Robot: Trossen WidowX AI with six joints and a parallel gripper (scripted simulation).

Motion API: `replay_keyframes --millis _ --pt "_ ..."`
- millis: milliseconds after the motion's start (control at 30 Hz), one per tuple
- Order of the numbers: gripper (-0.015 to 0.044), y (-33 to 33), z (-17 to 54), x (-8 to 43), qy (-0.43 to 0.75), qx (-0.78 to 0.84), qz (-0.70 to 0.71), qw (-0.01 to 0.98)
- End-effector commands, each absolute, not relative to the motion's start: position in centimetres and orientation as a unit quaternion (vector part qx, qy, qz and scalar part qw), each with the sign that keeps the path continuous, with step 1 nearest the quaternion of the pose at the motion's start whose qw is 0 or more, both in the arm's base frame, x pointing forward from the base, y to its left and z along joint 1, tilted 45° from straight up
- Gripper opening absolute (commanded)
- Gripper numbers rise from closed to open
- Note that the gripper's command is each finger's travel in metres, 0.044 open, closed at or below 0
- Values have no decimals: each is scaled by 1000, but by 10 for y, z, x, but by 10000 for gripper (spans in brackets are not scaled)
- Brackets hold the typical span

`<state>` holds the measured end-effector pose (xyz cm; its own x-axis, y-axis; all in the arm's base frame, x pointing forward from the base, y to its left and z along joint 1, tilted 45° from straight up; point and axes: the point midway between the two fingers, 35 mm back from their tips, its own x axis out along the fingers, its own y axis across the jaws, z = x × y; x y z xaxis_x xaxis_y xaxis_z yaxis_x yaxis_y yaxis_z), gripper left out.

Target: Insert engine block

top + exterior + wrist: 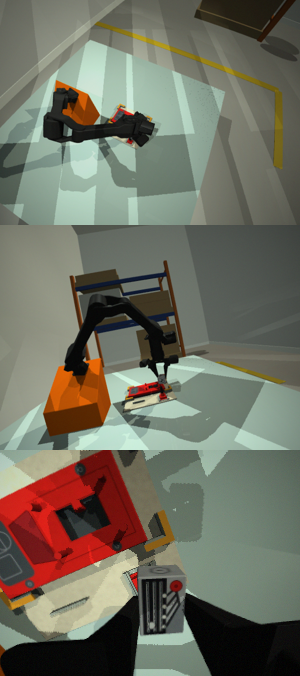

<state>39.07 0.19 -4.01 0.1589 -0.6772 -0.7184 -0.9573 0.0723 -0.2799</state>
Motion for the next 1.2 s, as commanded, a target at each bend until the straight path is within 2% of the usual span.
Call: replay_keyframes --millis 0,1167 --pt "0 6 -49 386 631 -636 152 417" --pt "0 34 -125 340 623 -347 -183 677"
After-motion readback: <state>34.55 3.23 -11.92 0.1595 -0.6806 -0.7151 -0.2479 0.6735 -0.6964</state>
